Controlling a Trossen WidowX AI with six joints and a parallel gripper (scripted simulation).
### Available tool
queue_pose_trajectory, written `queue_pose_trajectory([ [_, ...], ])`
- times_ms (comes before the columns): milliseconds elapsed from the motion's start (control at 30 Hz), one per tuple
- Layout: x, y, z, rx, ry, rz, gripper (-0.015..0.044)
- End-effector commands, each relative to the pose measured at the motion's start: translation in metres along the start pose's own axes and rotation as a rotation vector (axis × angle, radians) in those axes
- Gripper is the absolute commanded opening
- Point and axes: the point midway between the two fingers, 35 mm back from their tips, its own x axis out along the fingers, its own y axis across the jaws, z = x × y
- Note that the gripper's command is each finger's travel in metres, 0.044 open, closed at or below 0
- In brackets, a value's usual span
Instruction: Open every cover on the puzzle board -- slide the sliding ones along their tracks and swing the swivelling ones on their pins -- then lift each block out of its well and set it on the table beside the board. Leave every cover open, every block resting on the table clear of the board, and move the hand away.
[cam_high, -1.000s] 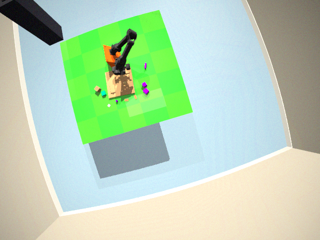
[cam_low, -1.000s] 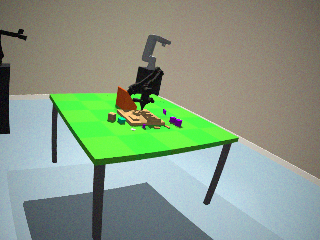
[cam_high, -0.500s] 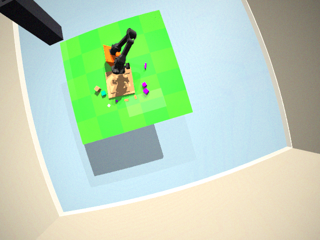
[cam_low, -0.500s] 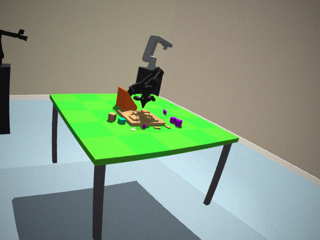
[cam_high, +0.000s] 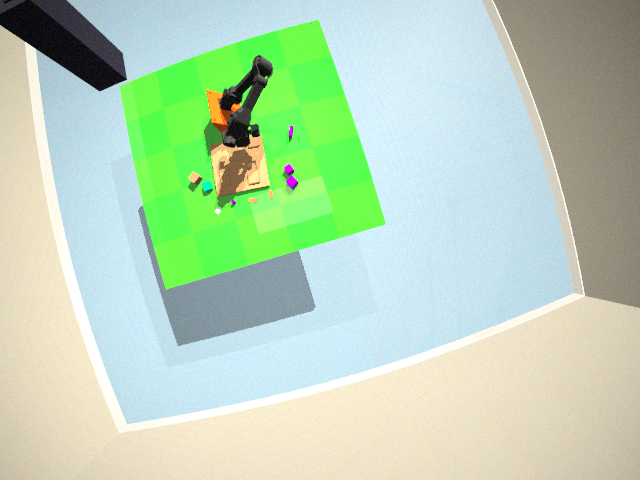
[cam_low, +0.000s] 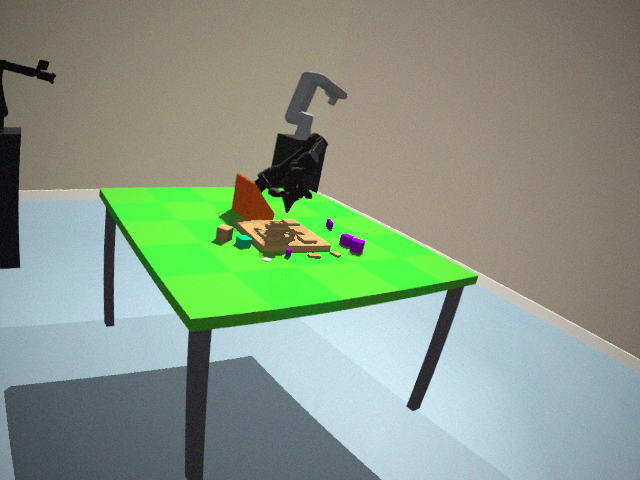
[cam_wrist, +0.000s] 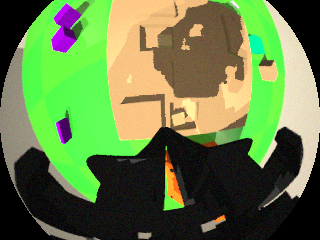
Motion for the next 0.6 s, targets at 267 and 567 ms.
queue_pose_trajectory([
  [267, -0.01, -0.018, 0.056, -0.004, -0.001, -0.001, 0.0],
  [567, -0.013, -0.034, 0.091, -0.009, -0.004, -0.002, 0.0],
])
